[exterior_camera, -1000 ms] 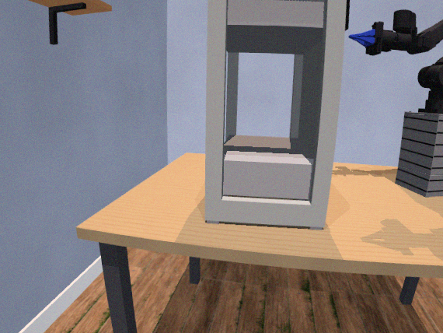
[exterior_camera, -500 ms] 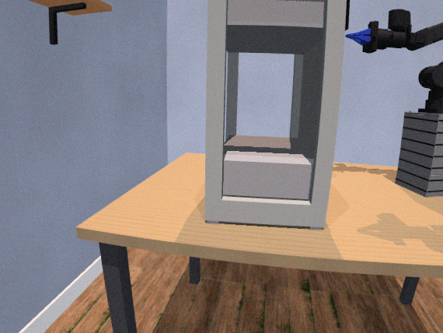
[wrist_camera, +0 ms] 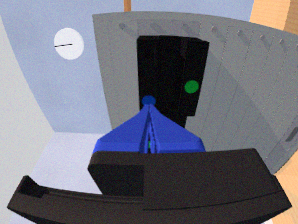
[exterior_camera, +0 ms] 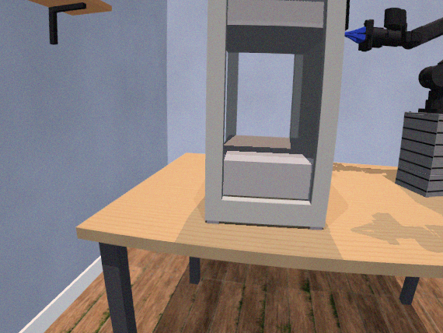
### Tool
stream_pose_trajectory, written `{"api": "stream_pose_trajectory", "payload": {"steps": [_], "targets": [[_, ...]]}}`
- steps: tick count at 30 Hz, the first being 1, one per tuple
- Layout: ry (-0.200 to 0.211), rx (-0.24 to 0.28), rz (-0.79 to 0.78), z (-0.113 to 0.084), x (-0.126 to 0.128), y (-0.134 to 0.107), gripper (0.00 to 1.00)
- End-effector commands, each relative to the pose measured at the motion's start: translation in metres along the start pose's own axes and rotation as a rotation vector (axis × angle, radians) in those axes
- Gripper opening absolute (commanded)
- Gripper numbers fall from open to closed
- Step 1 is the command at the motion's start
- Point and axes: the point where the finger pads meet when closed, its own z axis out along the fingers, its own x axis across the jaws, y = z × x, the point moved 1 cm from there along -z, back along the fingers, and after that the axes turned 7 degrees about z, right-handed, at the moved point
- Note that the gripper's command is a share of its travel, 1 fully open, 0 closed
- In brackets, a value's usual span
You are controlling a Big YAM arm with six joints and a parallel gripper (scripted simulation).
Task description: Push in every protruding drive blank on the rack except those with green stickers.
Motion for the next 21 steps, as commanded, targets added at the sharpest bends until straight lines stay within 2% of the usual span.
{"api": "stream_pose_trajectory", "payload": {"steps": [1,5,9,10,11,15,21], "targets": [[0.059,0.020,0.008,0.030,0.030,-0.007,0.00],[0.057,0.020,0.008,0.052,0.028,-0.007,0.00],[0.056,0.021,0.009,0.063,0.027,-0.008,0.00],[0.056,0.021,0.009,0.063,0.027,-0.008,0.00],[0.015,0.017,0.011,0.055,0.004,-0.006,0.00],[0.029,0.019,0.010,0.051,0.009,-0.007,0.00],[0.018,0.018,0.011,0.051,0.005,-0.007,0.00]]}}
